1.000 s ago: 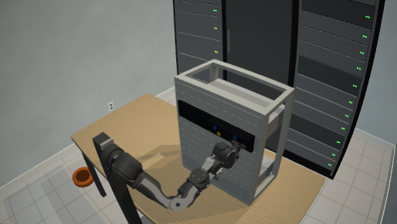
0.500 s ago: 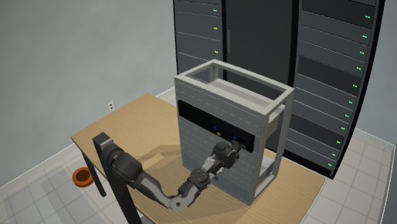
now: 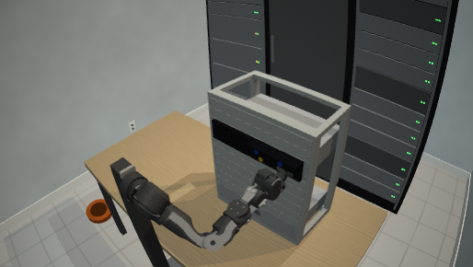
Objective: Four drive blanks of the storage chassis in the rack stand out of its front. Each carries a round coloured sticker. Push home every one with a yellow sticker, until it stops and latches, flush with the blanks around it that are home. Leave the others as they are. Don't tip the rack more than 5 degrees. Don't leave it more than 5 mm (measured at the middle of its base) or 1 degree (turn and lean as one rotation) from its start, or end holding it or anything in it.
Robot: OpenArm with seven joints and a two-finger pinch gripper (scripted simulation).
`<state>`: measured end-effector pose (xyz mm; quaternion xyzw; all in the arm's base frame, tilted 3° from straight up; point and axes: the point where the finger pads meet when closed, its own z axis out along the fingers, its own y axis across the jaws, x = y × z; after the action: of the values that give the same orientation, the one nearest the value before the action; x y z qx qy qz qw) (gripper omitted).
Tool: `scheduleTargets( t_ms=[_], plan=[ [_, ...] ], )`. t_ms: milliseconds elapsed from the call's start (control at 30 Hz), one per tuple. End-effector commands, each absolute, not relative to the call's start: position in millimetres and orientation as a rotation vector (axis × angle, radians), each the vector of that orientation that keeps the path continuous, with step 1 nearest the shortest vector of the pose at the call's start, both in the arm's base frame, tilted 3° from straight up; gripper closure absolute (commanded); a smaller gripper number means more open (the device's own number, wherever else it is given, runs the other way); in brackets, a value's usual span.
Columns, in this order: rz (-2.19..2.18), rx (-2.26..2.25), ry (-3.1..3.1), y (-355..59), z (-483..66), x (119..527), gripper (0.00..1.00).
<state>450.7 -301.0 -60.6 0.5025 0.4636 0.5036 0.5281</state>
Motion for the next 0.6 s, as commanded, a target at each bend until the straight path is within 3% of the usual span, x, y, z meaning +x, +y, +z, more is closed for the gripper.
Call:
scheduleTargets(
  t_ms=[0,567],
  plan=[
    [1.203,1.206,1.129,-297.9,-64.1,452.0,1.00],
    [1.204,1.207,1.126,-298.3,-62.6,454.5,1.00]
  ],
)
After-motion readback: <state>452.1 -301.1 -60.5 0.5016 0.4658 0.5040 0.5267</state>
